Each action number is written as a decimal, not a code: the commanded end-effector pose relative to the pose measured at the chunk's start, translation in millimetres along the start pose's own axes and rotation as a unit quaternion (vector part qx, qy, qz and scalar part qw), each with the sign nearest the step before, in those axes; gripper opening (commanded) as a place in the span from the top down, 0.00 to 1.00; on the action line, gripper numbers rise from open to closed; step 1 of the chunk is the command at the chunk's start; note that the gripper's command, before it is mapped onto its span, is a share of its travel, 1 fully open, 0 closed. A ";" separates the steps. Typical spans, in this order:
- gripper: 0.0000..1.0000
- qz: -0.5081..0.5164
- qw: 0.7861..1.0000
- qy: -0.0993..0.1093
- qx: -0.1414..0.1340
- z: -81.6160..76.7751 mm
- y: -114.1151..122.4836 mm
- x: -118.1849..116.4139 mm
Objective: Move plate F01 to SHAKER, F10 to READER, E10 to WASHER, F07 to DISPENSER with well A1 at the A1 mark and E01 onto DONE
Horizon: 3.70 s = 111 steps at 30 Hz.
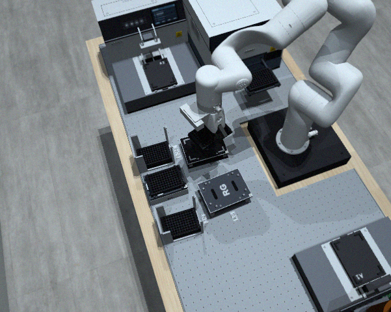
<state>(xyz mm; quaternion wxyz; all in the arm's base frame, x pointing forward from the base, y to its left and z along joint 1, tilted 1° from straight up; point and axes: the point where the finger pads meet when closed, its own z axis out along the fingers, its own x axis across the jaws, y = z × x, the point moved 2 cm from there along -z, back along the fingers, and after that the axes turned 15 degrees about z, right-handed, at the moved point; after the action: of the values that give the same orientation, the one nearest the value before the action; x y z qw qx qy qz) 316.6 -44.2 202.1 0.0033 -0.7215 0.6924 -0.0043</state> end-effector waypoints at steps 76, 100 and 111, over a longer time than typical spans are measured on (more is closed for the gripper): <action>1.00 0.300 0.954 0.000 0.003 -1.1 85.0 -201.7; 1.00 0.405 0.914 -0.001 0.002 -0.9 115.5 -268.7; 1.00 0.432 0.902 -0.001 0.002 -0.8 131.3 -291.9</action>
<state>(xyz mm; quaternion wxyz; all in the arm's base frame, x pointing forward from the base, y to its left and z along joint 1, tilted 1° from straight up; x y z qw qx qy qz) 180.3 234.3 199.7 0.0053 -0.3631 0.9317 -0.0035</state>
